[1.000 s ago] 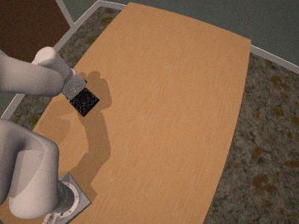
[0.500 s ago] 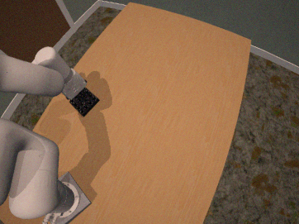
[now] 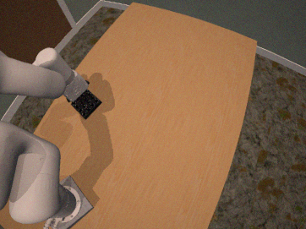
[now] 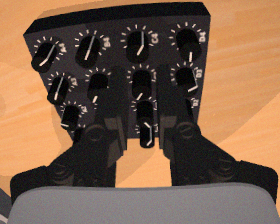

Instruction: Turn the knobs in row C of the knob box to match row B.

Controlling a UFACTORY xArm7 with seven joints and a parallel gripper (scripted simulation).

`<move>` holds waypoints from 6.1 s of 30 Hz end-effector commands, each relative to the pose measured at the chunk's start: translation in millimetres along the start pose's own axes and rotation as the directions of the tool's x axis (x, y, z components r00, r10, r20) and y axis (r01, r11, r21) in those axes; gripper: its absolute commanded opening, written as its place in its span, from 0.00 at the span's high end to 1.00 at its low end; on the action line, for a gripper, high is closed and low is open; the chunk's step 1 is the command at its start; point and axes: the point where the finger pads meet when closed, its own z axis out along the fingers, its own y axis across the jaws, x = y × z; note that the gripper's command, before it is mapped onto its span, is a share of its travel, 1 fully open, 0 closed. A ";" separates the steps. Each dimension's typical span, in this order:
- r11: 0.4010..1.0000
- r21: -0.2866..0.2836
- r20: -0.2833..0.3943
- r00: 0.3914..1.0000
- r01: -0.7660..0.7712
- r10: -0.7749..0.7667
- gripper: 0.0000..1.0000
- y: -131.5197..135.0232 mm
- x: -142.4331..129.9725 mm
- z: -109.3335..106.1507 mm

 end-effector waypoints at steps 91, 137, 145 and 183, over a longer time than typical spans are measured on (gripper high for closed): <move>1.000 -0.002 -0.002 1.000 0.000 0.000 0.00 0.7 0.8 -150.6; 1.000 -0.002 -0.002 1.000 0.000 0.000 0.00 0.7 0.8 -150.6; 1.000 -0.002 -0.002 1.000 0.000 0.000 0.00 0.7 0.8 -150.6; 1.000 -0.002 -0.002 1.000 0.000 0.000 0.00 0.7 0.8 -150.6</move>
